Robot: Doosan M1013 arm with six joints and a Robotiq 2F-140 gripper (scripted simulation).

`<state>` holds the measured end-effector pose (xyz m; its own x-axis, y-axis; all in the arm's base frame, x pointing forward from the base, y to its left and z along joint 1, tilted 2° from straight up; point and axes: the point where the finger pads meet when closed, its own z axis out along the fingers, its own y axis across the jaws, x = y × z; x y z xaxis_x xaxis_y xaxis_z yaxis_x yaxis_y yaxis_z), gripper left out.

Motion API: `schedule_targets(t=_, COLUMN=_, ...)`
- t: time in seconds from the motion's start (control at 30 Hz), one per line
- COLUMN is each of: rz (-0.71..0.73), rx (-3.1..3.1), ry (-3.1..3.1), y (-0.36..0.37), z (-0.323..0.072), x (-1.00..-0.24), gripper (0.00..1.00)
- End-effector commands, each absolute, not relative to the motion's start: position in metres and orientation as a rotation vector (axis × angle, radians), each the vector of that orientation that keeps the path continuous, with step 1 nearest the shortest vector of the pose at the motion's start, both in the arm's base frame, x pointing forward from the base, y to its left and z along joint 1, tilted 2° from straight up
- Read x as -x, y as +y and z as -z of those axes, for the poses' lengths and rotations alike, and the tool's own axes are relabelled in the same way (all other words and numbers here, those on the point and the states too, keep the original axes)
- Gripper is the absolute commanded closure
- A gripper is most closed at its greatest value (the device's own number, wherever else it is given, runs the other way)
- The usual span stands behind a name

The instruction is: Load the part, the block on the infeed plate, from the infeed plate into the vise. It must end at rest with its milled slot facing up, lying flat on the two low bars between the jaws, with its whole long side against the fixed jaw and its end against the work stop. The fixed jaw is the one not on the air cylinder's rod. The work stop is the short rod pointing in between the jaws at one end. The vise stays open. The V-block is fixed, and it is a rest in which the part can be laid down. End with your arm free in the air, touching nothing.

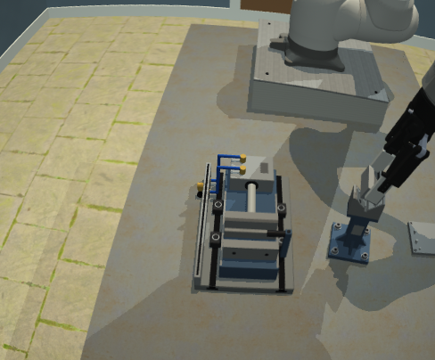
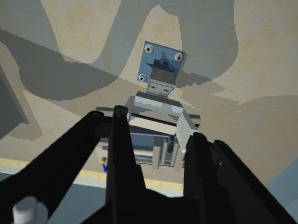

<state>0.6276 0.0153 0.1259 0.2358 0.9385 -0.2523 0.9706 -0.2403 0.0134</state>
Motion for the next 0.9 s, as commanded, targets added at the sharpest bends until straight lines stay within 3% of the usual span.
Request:
schedule_targets(t=0.0, rz=0.235, rx=-2.358, ry=1.847, y=0.0127, z=-0.1256, x=-0.6262, gripper=1.00)
schedule_targets(t=0.87, rz=0.021, rx=-2.453, ry=1.923, y=0.0083, z=-0.1261, x=-0.6250, gripper=1.00)
